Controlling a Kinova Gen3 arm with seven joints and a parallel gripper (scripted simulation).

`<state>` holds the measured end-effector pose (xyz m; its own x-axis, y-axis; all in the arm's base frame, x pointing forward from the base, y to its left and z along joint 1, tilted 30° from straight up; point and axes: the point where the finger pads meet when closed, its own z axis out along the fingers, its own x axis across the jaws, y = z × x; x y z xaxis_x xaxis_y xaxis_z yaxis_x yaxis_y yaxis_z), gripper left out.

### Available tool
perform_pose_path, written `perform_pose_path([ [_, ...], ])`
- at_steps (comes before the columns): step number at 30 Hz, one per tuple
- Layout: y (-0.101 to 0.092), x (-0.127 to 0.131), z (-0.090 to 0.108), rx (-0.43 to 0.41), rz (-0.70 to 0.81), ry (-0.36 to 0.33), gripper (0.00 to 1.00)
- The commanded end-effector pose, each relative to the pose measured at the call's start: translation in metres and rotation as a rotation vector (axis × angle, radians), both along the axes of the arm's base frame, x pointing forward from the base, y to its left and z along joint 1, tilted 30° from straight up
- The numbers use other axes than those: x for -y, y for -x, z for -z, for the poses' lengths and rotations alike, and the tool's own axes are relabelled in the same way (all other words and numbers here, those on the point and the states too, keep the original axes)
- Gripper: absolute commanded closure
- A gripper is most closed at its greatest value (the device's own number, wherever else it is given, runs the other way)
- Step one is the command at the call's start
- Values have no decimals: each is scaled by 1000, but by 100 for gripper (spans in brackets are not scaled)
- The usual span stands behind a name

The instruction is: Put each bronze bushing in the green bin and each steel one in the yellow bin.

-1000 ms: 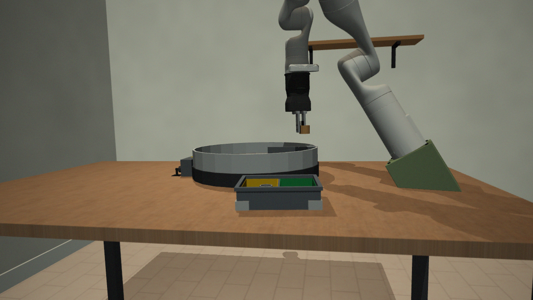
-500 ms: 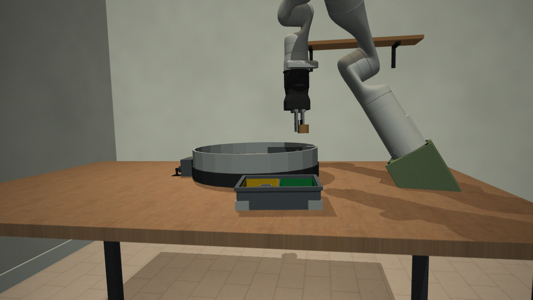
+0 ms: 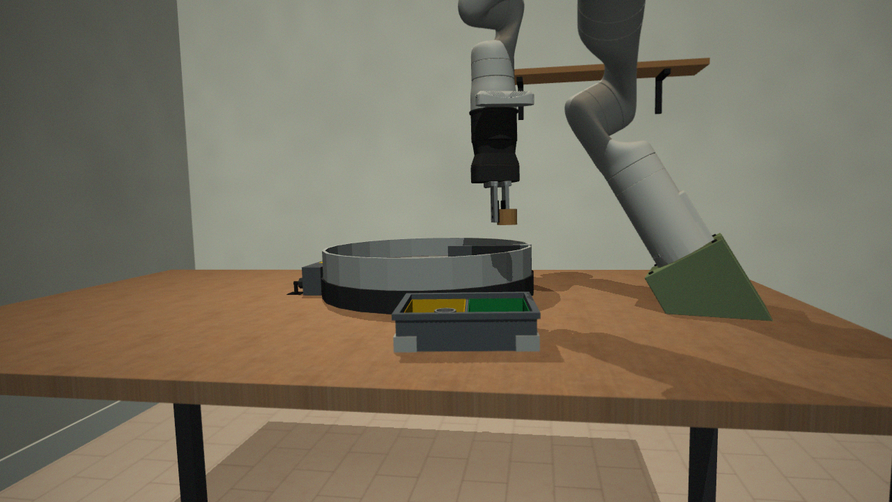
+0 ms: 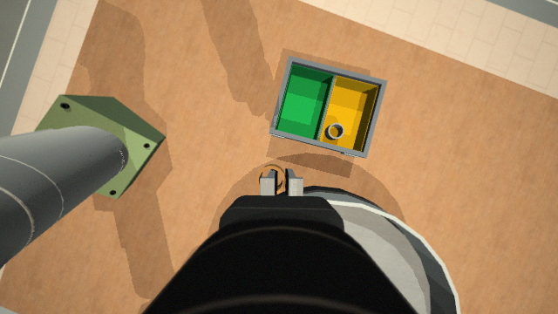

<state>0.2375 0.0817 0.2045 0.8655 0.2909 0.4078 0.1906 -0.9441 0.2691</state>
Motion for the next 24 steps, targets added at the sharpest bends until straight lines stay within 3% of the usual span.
perform_pose_path([
  [1, -3, -23, 4, 3, -19, 45, 100],
  [3, -5, -46, 8, 3, -19, 45, 100],
  [6, -5, -46, 8, 3, -19, 45, 100],
  [10, -10, -91, 15, 3, -19, 45, 100],
  [13, -11, -102, 17, 3, -19, 45, 100],
  [24, -11, -102, 16, 2, -18, 43, 100],
])
